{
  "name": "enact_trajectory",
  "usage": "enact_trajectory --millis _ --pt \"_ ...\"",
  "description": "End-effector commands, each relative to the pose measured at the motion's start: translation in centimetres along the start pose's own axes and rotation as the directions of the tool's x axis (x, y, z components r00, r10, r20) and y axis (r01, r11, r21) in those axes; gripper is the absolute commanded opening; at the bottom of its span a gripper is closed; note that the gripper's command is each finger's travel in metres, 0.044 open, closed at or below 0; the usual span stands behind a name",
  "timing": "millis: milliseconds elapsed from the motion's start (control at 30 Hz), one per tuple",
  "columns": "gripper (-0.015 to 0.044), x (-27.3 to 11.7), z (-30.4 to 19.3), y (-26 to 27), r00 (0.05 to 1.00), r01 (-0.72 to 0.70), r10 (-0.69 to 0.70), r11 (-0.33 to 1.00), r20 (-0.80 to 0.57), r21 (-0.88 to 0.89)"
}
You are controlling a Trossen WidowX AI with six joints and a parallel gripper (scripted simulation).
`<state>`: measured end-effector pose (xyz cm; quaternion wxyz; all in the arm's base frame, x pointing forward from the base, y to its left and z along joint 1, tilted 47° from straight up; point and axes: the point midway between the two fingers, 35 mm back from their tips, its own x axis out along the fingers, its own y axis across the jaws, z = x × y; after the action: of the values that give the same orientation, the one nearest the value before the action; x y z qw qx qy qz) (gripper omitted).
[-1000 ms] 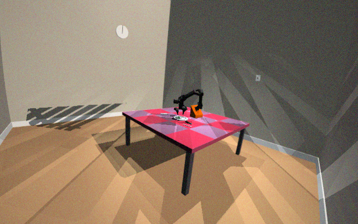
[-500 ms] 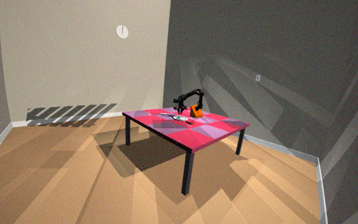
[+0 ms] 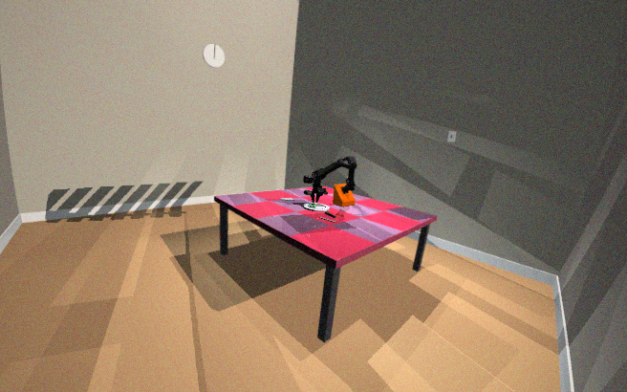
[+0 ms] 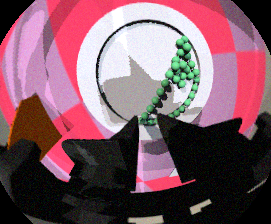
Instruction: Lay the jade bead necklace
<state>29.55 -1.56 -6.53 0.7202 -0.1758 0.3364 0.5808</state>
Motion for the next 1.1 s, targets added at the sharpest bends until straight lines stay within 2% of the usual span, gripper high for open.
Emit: enact_trajectory --millis 0,133,300,1067 --pt "0.0120 0.66 0.01 0.20 1.000 -0.004 0.004 1.000 0.005 0.007" --pt "0.0120 0.89 0.02 0.23 1.000 -0.005 0.005 1.000 0.005 0.007" --pt "0.0000 0.67 0.03 0.11 1.000 -0.004 0.004 1.000 0.001 0.001" --pt "0.0000 0.67 0.03 0.11 1.000 -0.004 0.004 1.000 0.001 0.001"
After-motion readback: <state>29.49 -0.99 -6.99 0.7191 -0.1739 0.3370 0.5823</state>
